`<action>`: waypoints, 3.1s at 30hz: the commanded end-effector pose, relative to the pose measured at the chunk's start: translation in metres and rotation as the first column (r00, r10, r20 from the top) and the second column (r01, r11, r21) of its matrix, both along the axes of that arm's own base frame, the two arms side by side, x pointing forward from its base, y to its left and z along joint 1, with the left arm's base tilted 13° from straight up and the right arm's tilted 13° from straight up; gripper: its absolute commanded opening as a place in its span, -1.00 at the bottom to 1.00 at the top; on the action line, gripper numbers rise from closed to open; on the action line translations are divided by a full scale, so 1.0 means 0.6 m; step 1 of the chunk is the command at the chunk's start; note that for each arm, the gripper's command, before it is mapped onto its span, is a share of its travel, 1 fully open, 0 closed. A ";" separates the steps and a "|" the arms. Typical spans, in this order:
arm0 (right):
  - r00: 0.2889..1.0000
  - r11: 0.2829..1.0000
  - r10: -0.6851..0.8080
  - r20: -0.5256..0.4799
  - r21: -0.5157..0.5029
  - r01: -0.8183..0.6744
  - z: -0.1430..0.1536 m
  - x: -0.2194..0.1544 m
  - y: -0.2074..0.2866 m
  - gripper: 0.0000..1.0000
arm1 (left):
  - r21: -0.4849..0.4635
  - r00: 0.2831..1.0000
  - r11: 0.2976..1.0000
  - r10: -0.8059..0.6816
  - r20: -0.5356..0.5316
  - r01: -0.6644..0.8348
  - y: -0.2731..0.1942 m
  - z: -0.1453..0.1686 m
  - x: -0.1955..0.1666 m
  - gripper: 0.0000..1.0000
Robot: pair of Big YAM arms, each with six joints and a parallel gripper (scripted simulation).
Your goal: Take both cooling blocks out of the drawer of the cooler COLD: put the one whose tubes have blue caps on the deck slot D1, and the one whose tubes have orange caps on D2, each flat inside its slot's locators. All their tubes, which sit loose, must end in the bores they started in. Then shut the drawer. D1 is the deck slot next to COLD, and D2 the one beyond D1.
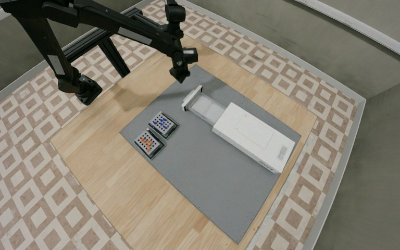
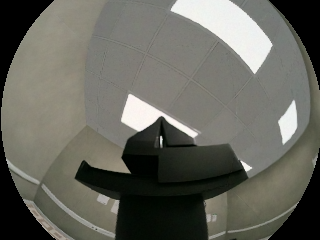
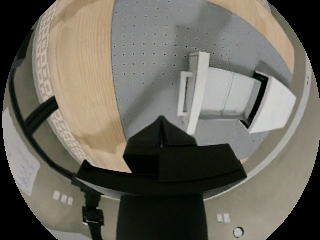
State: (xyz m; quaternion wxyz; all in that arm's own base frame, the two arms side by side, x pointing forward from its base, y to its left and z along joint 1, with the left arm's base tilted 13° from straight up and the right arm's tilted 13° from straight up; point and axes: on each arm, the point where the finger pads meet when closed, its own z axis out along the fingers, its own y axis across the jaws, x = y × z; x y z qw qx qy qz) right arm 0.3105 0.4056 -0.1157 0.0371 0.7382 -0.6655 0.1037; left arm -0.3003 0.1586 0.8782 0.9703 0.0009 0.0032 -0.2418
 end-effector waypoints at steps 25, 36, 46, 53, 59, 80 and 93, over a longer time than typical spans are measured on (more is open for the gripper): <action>1.000 1.000 0.008 -0.001 0.005 -0.008 -0.064 0.019 -0.006 -1.00 | 0.018 1.000 1.000 -0.002 -0.030 0.002 -0.017 0.013 0.036 -1.00; 1.000 1.000 0.010 -0.006 -0.004 -0.010 -0.087 0.014 -0.017 -1.00 | 0.018 1.000 1.000 -0.002 -0.030 0.002 -0.017 0.013 0.036 -1.00; 1.000 1.000 0.008 -0.007 -0.006 -0.008 -0.109 0.016 -0.025 -1.00 | 0.018 1.000 1.000 -0.002 -0.030 0.002 -0.017 0.013 0.036 -1.00; 1.000 1.000 0.009 -0.006 -0.005 -0.009 -0.119 0.018 -0.025 -1.00 | 0.018 1.000 1.000 -0.002 -0.030 0.002 -0.017 0.013 0.036 -1.00; 1.000 1.000 0.008 -0.002 -0.001 -0.008 -0.131 0.022 -0.024 -1.00 | 0.018 1.000 1.000 -0.002 -0.030 0.002 -0.017 0.013 0.036 -1.00; 1.000 1.000 0.005 0.017 0.026 -0.005 -0.162 0.044 -0.008 -1.00 | 0.018 1.000 1.000 -0.002 -0.030 0.002 -0.017 0.013 0.036 -1.00; 1.000 1.000 0.005 0.017 0.025 -0.005 -0.187 0.046 -0.014 -1.00 | 0.018 1.000 1.000 -0.002 -0.030 0.002 -0.017 0.013 0.036 -1.00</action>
